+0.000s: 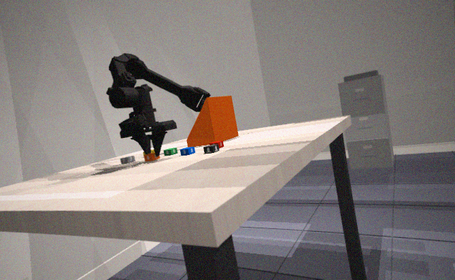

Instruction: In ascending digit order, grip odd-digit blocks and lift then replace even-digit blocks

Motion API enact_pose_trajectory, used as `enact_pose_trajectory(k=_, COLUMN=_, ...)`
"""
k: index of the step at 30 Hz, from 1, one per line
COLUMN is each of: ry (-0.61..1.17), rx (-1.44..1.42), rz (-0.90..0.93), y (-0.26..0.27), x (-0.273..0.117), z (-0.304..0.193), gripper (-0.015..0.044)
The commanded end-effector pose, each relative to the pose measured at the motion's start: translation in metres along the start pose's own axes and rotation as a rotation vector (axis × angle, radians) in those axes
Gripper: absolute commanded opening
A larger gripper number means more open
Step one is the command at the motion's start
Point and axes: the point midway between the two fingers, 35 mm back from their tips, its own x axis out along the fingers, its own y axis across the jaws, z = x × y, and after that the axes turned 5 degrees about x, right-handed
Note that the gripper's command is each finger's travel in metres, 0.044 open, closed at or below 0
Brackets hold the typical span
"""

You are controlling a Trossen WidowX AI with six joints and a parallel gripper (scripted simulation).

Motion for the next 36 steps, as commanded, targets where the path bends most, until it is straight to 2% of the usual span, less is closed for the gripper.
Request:
enact_pose_trajectory(k=1, ry=-0.004, rx=0.004, rz=0.003, y=0.001, x=-0.007, z=0.001, gripper=0.0120)
enact_pose_trajectory(k=20, ry=-0.003, rx=0.005, rz=-0.002, y=-0.001, x=-0.012, z=0.001, gripper=0.0120)
enact_pose_trajectory(k=36, ry=-0.003, rx=0.005, rz=-0.003, y=-0.001, x=0.003, z=0.001, gripper=0.0120)
